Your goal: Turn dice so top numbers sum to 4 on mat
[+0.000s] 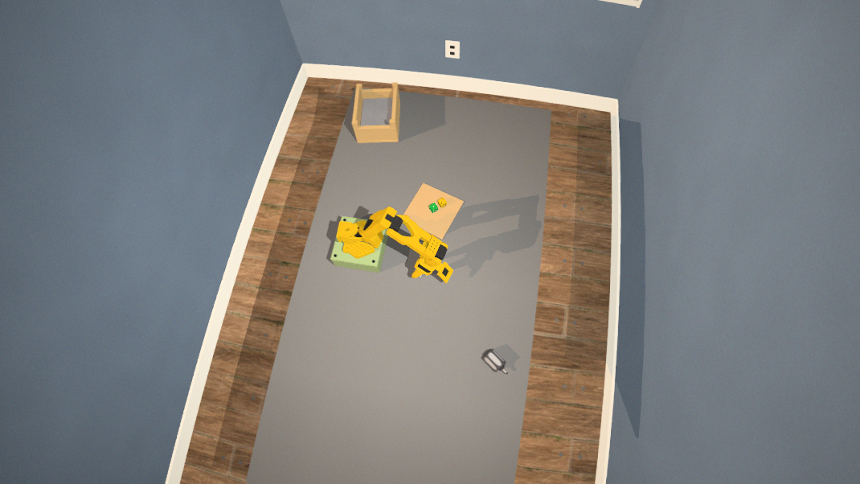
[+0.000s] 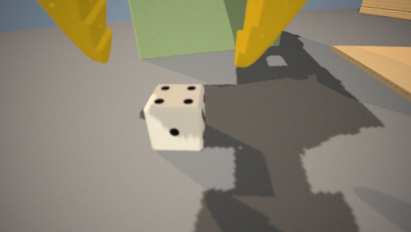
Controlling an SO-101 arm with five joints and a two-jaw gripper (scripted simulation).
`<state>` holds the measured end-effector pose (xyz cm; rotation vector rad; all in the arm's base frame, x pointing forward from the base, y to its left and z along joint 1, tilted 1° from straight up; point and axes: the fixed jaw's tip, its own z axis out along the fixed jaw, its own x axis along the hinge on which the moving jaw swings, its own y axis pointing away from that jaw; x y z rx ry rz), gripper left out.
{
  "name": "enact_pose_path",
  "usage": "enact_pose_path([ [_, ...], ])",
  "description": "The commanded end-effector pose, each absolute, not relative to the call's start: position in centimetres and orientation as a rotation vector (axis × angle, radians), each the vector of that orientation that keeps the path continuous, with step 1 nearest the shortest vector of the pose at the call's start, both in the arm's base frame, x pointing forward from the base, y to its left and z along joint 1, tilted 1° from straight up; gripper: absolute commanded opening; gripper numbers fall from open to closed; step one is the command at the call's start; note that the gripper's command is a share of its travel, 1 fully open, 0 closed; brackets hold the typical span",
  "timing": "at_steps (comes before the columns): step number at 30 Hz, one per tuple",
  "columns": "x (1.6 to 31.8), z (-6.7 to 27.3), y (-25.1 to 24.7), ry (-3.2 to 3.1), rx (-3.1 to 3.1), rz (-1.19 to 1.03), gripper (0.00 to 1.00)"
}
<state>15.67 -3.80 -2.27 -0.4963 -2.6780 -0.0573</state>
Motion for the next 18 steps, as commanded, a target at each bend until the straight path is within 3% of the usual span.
enact_pose_path([
  [1,15.9,-2.8,-3.7,-2.684,-0.5,-0.052,0.28],
  [18,15.9,-4.5,-3.7,-2.684,-0.5,-0.052,0.28],
])
